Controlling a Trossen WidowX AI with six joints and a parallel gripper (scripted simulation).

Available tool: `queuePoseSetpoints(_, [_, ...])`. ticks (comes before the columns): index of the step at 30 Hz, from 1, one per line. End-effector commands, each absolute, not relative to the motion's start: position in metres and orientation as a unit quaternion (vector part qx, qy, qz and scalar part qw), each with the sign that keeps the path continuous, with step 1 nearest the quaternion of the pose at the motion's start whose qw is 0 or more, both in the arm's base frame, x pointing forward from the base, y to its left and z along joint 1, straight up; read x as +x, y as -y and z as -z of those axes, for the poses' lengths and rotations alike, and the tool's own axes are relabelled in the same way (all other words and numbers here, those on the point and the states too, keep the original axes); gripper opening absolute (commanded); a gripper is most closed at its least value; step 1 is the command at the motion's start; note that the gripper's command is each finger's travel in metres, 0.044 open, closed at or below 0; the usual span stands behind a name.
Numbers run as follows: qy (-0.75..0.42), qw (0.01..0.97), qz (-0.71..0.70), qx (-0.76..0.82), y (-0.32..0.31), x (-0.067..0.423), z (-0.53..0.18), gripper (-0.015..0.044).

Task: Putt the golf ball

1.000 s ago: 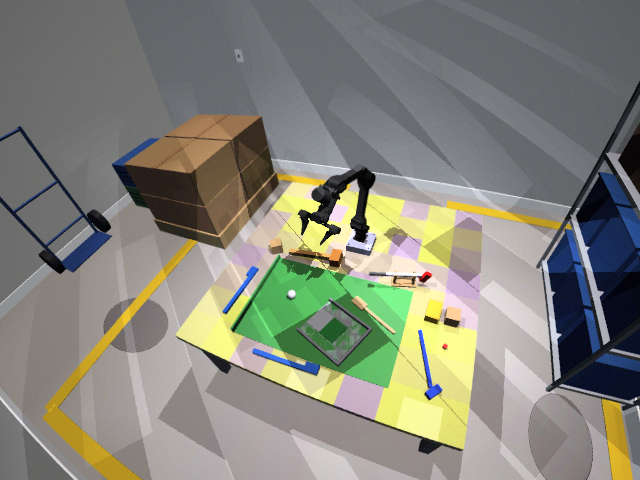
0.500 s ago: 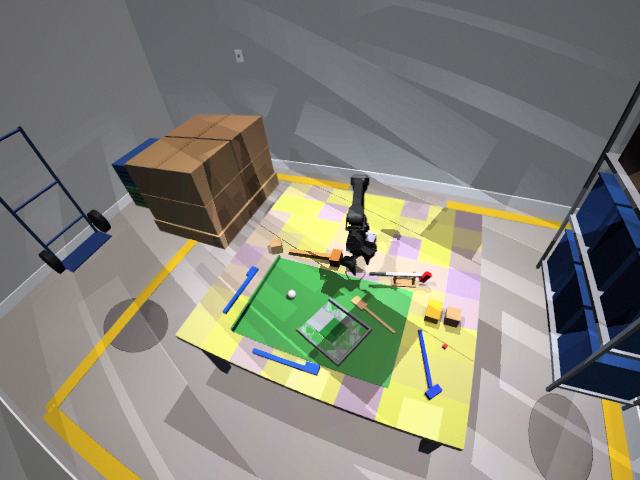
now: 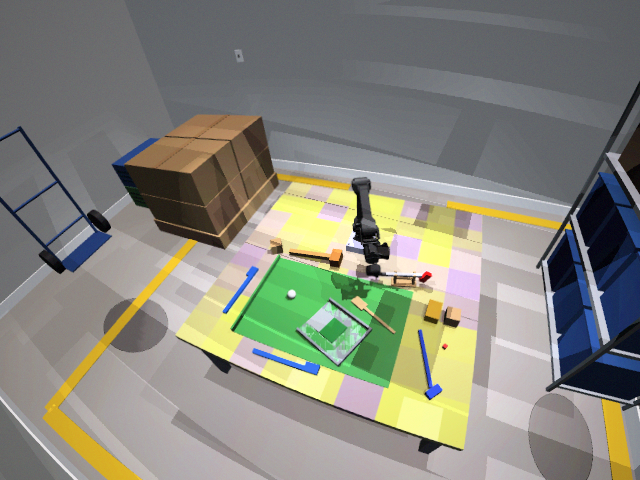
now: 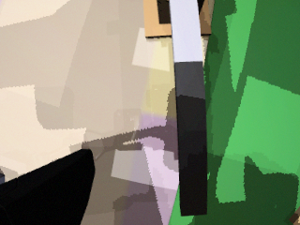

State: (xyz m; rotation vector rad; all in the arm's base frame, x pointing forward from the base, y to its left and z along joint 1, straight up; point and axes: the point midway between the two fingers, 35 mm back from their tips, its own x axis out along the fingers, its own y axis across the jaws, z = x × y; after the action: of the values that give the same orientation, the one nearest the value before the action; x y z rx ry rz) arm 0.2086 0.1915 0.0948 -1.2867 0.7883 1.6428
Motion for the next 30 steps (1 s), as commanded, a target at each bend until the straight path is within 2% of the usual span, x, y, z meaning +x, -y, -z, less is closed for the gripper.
queuePoseSetpoints(1, [-0.318,0.434,-0.666,-0.517,-0.191,0.207,-0.08,0.044])
queuePoseSetpoints(30, [-0.318,0.433,-0.666,-0.517,-0.191,0.208,-0.03,0.044])
